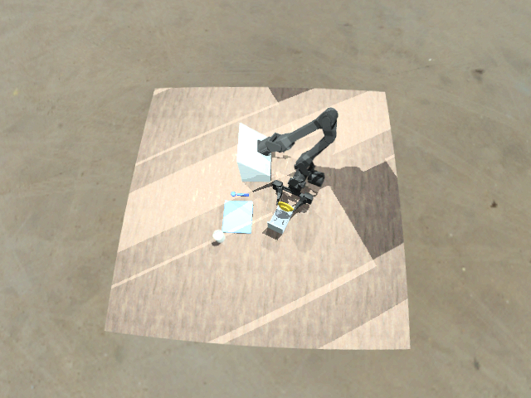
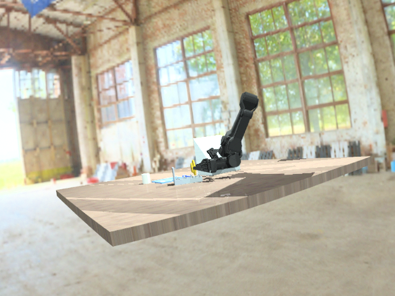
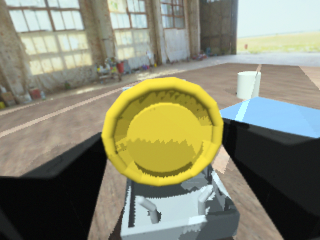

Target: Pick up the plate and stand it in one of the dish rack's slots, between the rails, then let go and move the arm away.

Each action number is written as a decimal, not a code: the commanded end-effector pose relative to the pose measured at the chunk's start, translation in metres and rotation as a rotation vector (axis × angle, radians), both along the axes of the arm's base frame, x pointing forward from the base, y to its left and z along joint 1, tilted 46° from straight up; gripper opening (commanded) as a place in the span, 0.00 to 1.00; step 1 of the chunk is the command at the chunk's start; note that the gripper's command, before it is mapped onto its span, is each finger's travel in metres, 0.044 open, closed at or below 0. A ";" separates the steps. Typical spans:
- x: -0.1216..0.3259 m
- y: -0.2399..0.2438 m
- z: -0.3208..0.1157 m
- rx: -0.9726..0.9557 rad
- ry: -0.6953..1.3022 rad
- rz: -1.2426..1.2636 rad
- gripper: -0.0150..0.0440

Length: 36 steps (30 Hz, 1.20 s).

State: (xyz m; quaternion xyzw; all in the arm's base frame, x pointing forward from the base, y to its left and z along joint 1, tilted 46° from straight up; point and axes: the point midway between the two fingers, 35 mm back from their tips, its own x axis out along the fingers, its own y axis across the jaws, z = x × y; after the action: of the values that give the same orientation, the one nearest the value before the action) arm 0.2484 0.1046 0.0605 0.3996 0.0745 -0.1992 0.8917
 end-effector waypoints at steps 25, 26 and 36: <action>-0.001 0.004 -0.009 -0.005 0.009 0.004 0.70; -0.001 0.004 -0.009 -0.005 0.009 0.004 0.74; -0.001 0.004 -0.009 -0.005 0.009 0.004 0.93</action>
State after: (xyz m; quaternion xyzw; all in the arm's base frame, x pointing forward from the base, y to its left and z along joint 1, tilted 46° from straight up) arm 0.2472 0.1087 0.0515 0.3965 0.0787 -0.1995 0.8926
